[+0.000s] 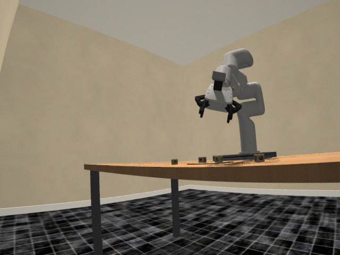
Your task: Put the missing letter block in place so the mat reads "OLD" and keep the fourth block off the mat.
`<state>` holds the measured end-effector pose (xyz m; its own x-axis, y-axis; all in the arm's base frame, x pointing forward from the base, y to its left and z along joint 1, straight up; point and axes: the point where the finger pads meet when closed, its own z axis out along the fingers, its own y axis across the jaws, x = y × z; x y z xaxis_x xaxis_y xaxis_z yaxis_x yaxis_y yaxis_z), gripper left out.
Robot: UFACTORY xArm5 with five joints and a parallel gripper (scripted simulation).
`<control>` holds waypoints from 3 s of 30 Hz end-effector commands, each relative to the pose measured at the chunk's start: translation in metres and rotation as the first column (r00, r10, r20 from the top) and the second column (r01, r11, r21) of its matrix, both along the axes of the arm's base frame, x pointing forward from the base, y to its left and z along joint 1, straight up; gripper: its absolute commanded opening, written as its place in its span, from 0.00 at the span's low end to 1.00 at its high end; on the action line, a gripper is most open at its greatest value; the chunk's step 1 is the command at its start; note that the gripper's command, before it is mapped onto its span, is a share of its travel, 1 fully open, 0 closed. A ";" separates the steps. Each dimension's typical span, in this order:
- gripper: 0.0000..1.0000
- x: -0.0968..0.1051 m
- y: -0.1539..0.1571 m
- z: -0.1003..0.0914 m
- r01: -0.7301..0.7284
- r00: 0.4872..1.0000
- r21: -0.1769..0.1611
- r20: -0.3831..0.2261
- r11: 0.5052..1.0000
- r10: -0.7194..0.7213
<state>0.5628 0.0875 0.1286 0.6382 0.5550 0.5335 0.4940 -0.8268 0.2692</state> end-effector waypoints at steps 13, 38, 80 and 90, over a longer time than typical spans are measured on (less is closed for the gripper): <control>1.00 0.001 0.000 0.002 0.000 1.000 0.001 0.004 1.000 0.000; 1.00 -0.003 0.127 -0.039 -0.046 0.918 -0.017 -0.394 0.999 0.035; 1.00 -0.017 0.158 -0.044 -0.057 0.873 -0.044 -0.487 0.997 0.028; 1.00 -0.017 0.158 -0.044 -0.057 0.873 -0.044 -0.487 0.997 0.028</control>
<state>0.5450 0.2454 0.0821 0.7846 0.6073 0.1253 0.6088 -0.7927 0.0299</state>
